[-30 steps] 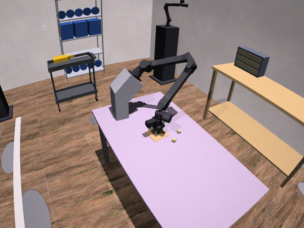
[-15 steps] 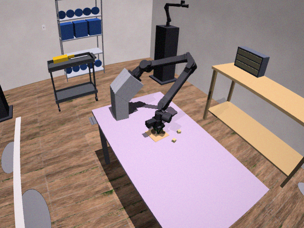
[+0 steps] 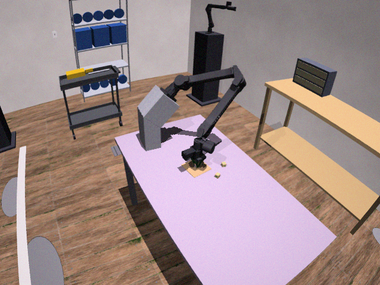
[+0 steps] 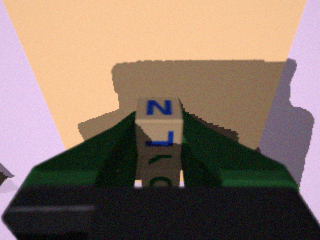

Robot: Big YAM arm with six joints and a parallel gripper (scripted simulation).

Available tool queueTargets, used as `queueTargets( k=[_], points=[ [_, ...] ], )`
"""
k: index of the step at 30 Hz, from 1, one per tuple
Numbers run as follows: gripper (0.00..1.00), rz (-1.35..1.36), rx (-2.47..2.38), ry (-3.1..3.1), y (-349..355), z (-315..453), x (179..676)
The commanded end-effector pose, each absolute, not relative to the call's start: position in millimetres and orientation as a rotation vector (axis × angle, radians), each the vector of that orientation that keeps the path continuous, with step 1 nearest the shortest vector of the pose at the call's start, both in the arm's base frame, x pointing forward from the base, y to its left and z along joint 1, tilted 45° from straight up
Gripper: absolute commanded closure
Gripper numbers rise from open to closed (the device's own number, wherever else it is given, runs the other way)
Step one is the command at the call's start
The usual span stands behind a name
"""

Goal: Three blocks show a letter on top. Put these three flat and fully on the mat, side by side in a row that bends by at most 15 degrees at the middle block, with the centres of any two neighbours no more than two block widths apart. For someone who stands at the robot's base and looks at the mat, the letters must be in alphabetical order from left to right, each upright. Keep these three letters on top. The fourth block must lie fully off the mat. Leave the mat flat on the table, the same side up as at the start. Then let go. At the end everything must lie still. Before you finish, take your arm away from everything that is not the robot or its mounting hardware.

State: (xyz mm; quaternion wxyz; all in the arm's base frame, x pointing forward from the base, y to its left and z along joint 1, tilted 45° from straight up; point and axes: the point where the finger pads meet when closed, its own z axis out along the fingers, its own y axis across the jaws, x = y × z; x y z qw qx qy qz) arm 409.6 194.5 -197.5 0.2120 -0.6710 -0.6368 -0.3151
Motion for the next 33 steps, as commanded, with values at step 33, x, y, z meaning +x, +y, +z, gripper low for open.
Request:
queueTargets(
  k=[33],
  points=[
    [0.79, -0.882, -1.876, -1.763, 188.6, -203.8, 411.4]
  ],
)
